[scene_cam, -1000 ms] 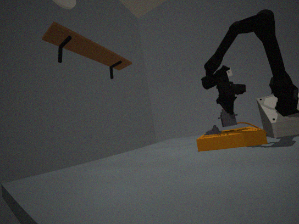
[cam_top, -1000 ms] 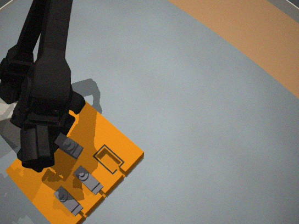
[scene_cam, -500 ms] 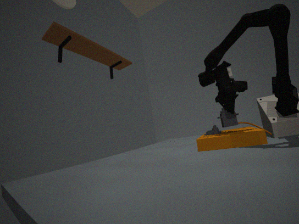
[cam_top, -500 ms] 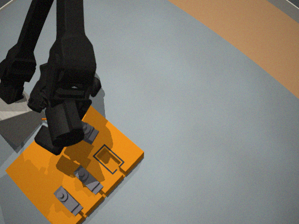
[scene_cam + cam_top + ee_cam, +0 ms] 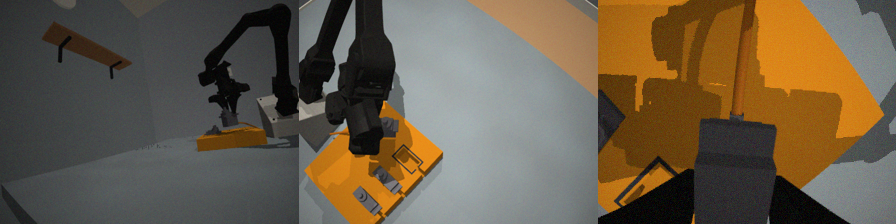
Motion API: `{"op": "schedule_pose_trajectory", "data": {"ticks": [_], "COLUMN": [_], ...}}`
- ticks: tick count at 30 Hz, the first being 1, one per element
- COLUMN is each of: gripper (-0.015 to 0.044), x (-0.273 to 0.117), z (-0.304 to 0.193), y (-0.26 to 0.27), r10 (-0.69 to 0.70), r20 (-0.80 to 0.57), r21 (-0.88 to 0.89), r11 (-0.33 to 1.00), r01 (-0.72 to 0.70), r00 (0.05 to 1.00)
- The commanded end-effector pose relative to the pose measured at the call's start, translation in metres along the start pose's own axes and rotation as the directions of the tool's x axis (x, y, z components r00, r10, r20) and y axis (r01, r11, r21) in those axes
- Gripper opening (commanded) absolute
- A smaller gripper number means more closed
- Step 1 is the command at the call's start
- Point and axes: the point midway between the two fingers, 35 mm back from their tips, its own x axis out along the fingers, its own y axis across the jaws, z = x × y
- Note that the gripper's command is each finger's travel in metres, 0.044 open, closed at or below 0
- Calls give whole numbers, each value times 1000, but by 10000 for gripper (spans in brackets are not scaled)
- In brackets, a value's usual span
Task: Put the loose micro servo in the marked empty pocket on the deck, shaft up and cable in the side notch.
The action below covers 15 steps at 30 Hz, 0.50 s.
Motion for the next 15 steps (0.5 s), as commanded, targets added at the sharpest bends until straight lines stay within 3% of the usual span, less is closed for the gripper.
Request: {"op": "schedule_pose_trajectory", "data": {"ticks": [1, 15], "gripper": [0, 0], "x": [-1, -1], "z": [-1, -1], "y": [0, 0], "r10": [-1, -1], "r20": [-4, -4], "r21": [-129, -578], "r11": [992, 816], "r01": [0, -2], "r00": [1000, 1000]}}
